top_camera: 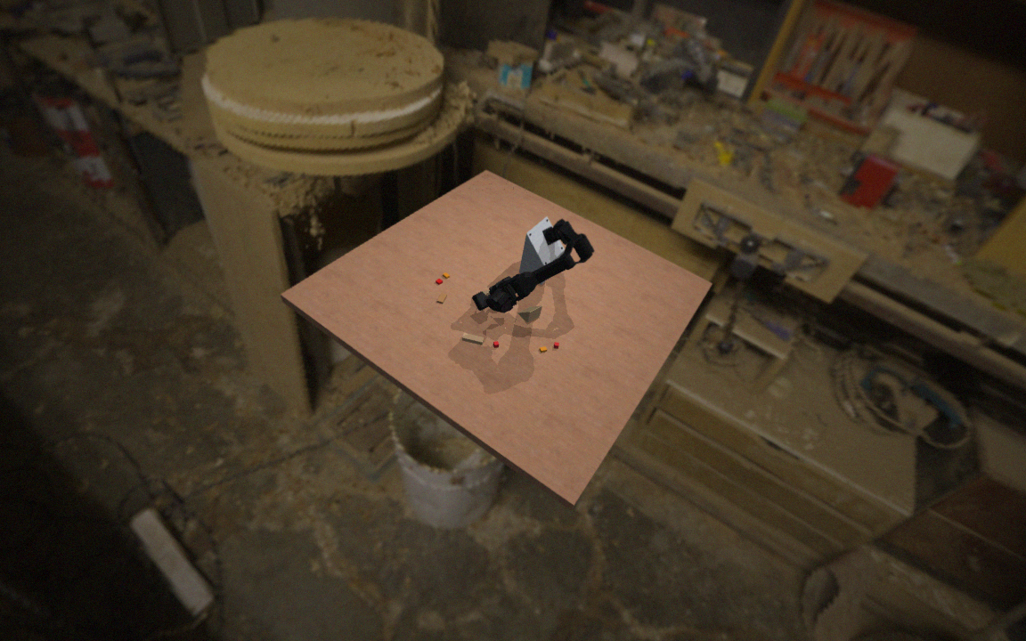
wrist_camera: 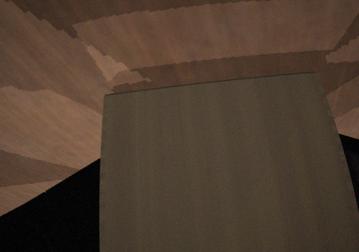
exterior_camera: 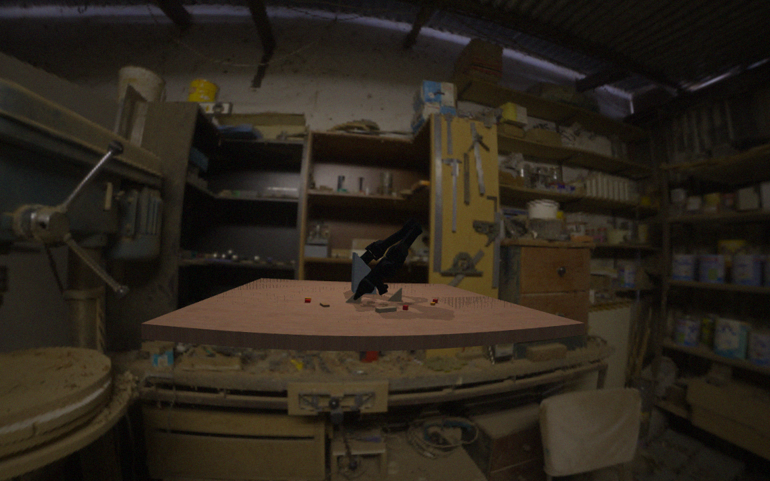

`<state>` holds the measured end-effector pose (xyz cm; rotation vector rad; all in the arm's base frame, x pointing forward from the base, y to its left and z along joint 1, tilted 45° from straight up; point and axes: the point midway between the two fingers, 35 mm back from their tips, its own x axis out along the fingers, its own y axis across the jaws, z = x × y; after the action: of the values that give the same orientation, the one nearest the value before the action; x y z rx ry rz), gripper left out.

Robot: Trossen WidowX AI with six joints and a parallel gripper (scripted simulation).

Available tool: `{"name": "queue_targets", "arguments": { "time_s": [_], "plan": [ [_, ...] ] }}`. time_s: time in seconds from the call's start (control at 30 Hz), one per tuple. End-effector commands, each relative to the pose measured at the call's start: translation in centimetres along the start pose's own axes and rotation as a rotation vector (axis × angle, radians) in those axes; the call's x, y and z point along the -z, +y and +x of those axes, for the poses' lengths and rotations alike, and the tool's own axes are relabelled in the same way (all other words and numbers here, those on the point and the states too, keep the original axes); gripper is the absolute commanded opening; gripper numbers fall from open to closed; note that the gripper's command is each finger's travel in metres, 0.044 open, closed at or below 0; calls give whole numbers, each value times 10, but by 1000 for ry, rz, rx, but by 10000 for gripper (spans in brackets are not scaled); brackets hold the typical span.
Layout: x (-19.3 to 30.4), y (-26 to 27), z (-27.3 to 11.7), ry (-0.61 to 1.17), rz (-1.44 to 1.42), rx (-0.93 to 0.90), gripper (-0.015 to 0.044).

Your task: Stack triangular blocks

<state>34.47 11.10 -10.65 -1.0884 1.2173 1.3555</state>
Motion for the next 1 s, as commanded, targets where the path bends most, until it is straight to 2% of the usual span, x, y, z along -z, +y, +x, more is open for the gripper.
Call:
{"name": "queue_targets", "arguments": {
  "time_s": [0.0, 0.97],
  "plan": [
    [4, 1, 0, -58, 0, -2, 0],
    [59, 0, 7, -809, 2, 2, 0]
  ]
}}
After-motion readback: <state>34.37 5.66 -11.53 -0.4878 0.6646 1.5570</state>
